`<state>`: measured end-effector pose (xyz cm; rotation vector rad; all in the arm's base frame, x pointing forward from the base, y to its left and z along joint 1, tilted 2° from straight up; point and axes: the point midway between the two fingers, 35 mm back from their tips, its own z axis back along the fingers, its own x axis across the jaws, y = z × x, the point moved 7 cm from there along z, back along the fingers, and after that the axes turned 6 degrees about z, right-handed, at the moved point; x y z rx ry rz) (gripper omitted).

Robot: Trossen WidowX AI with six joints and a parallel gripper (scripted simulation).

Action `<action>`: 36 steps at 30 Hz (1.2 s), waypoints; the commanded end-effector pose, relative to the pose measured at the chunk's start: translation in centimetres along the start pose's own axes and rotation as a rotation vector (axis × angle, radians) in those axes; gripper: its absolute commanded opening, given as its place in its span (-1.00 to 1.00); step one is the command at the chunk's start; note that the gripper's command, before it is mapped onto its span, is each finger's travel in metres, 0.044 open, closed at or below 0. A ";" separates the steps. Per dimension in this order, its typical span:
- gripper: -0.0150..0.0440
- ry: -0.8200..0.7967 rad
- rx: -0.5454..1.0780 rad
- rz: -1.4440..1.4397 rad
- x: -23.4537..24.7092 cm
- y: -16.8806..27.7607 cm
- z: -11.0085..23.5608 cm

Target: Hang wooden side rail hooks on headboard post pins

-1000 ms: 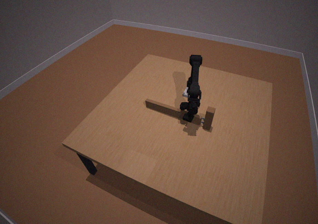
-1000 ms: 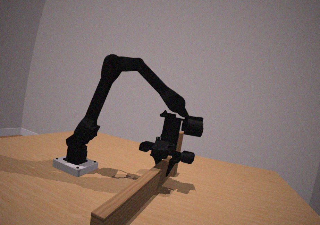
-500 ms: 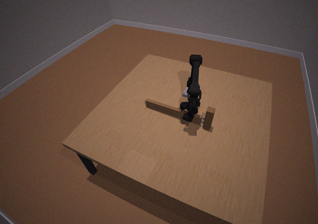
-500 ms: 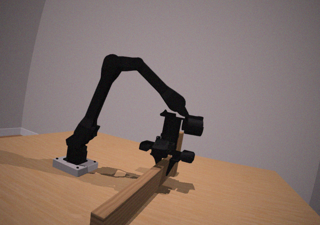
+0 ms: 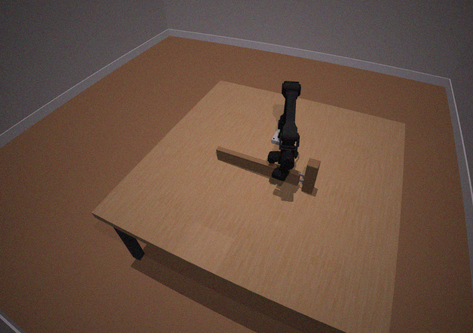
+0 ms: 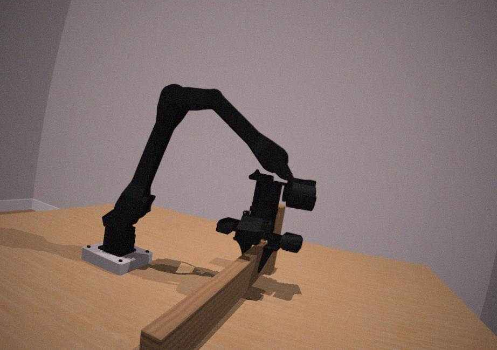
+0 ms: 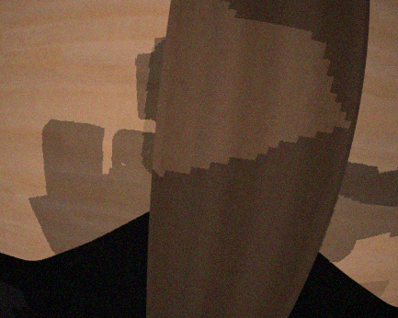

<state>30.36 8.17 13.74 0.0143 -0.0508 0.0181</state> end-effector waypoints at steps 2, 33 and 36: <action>-0.49 -0.014 0.002 -0.010 0.2 0.0 0.6; -0.49 -0.014 0.002 -0.010 0.1 0.1 0.8; -0.49 -0.014 0.002 -0.010 0.1 0.2 0.7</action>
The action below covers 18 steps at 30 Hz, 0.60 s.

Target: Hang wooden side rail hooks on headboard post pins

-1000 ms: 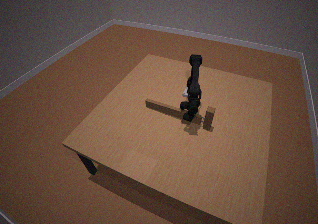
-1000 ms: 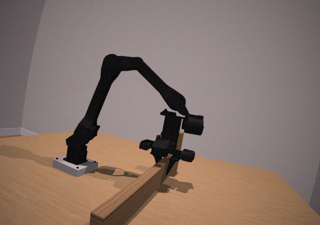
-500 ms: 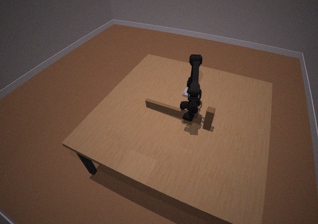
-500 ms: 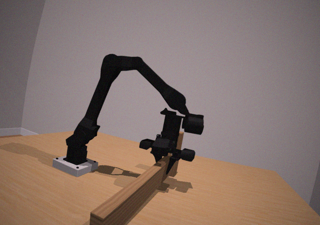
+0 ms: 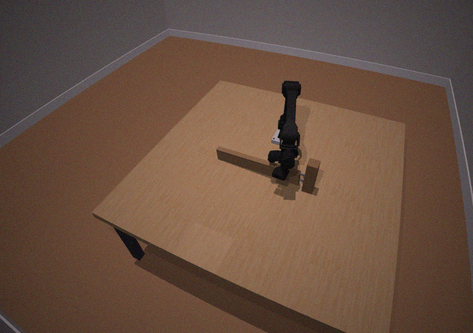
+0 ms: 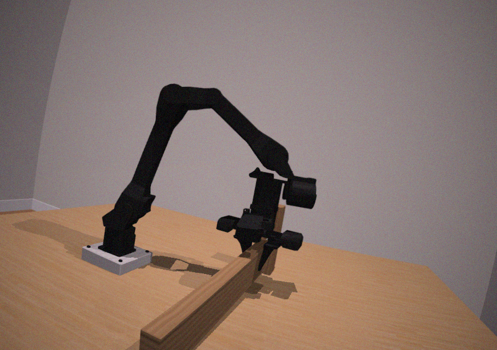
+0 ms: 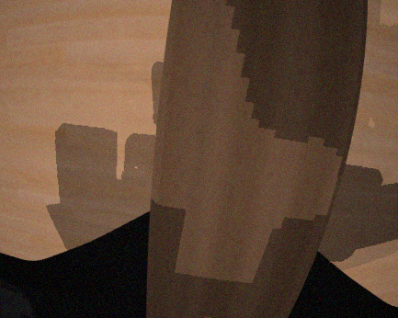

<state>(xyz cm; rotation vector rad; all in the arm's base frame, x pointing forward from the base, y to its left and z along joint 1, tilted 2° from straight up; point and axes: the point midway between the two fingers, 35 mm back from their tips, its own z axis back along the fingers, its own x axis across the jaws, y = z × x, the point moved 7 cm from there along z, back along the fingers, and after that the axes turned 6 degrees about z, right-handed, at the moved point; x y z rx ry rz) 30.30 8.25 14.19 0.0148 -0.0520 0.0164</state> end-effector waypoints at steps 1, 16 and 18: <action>-0.49 -0.013 0.001 -0.008 0.1 0.1 0.3; -0.49 -0.012 0.002 -0.008 -0.1 0.3 0.1; -0.49 -0.012 0.002 -0.008 -0.1 0.3 0.1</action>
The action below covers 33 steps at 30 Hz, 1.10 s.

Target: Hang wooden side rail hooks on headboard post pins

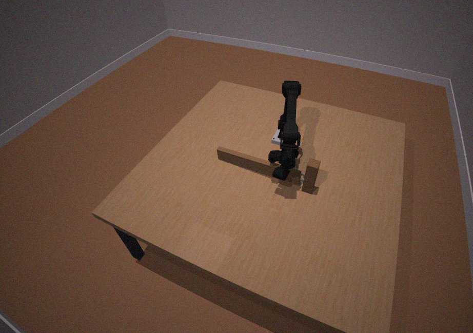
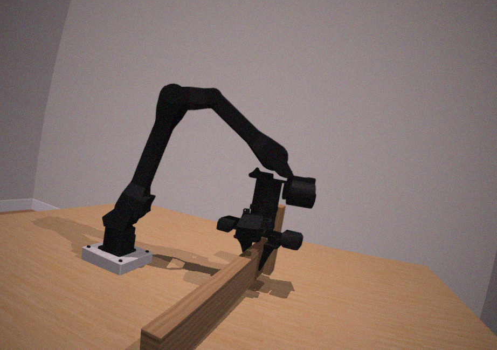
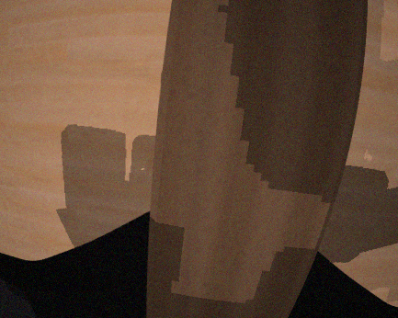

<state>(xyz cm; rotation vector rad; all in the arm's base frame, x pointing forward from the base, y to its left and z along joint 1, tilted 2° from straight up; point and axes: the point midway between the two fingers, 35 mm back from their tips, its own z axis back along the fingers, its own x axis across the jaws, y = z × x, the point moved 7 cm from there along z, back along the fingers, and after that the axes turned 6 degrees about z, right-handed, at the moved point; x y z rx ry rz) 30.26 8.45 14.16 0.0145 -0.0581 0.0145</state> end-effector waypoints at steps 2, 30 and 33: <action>-0.49 -0.006 0.002 -0.006 -0.1 0.1 0.1; -0.49 -0.006 0.002 -0.006 -0.3 0.4 0.1; -0.49 -0.006 0.002 -0.006 -0.3 0.5 0.0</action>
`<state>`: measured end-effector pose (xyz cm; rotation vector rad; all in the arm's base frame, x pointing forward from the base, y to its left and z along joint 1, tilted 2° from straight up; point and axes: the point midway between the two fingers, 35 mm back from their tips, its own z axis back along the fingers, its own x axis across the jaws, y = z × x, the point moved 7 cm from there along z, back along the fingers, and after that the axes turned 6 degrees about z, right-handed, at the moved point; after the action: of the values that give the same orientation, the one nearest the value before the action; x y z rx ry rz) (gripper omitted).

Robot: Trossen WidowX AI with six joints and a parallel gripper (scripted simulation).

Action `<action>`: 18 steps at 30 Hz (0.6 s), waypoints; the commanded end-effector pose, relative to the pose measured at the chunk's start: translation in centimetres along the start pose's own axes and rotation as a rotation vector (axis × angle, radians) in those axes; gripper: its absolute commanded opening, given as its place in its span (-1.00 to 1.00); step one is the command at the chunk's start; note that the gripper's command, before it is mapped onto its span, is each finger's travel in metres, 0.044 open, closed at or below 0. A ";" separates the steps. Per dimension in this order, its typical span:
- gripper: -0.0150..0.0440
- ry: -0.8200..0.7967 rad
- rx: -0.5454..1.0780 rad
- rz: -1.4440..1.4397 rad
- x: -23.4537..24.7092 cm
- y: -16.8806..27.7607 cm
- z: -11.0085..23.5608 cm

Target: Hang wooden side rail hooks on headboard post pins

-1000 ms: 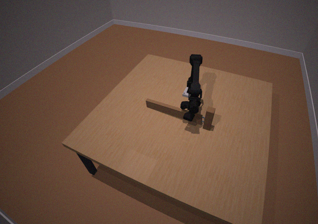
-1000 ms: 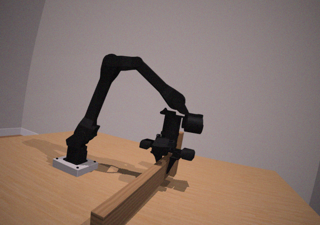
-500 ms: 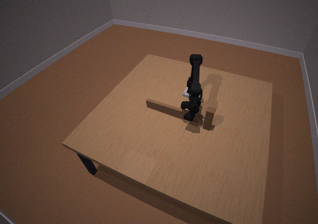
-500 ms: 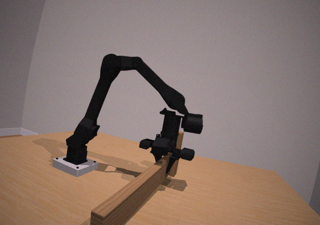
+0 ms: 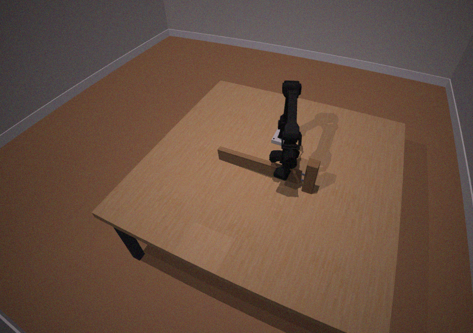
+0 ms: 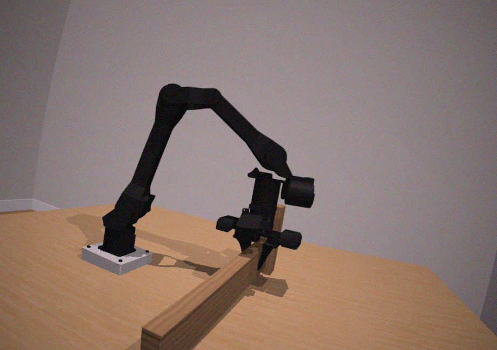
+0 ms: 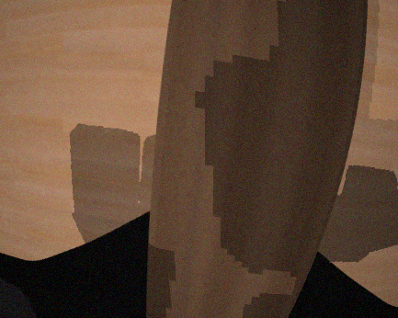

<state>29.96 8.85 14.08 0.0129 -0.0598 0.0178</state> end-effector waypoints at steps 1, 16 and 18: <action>-0.49 -0.004 0.004 -0.010 0.0 0.1 0.1; -0.49 -0.004 0.004 -0.010 0.0 0.2 0.1; -0.49 -0.004 0.004 -0.010 0.1 0.3 0.1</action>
<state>29.95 9.00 14.05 0.0124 -0.0607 0.0166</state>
